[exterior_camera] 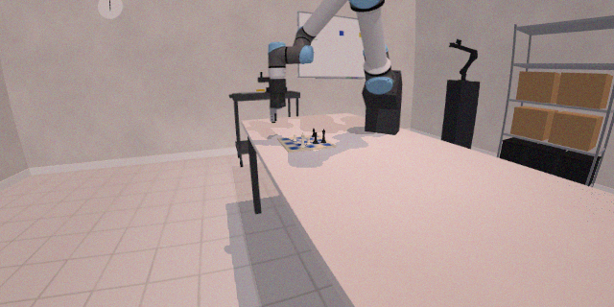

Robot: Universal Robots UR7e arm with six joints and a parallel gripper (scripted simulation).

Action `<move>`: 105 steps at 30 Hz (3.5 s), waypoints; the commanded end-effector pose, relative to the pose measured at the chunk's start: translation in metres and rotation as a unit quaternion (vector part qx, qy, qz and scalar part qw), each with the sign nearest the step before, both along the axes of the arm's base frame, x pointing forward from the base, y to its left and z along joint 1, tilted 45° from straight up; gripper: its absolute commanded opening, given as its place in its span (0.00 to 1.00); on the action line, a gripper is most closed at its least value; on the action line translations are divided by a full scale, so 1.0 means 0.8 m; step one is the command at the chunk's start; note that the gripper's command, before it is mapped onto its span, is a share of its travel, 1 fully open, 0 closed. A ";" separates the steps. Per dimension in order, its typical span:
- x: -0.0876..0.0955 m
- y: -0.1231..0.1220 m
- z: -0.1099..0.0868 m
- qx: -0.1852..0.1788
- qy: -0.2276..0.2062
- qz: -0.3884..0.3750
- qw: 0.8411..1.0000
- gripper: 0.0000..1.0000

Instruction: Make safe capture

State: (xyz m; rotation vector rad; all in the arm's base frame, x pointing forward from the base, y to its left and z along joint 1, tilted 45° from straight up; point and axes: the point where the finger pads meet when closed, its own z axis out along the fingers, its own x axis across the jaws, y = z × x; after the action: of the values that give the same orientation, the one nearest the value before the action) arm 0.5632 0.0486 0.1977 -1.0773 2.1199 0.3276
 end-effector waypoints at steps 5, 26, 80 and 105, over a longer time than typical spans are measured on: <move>0.003 0.002 -0.002 0.000 -0.001 0.000 1.000 0.00; 0.050 0.050 -0.069 0.000 -0.001 0.000 1.000 0.00; 0.060 0.061 -0.084 0.000 -0.001 0.000 1.000 0.00; 0.062 0.063 -0.087 0.000 -0.001 0.000 1.000 0.00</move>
State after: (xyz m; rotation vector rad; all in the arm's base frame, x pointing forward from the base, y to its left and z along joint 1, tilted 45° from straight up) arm 0.6129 0.0993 0.1277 -1.0785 2.1196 0.3275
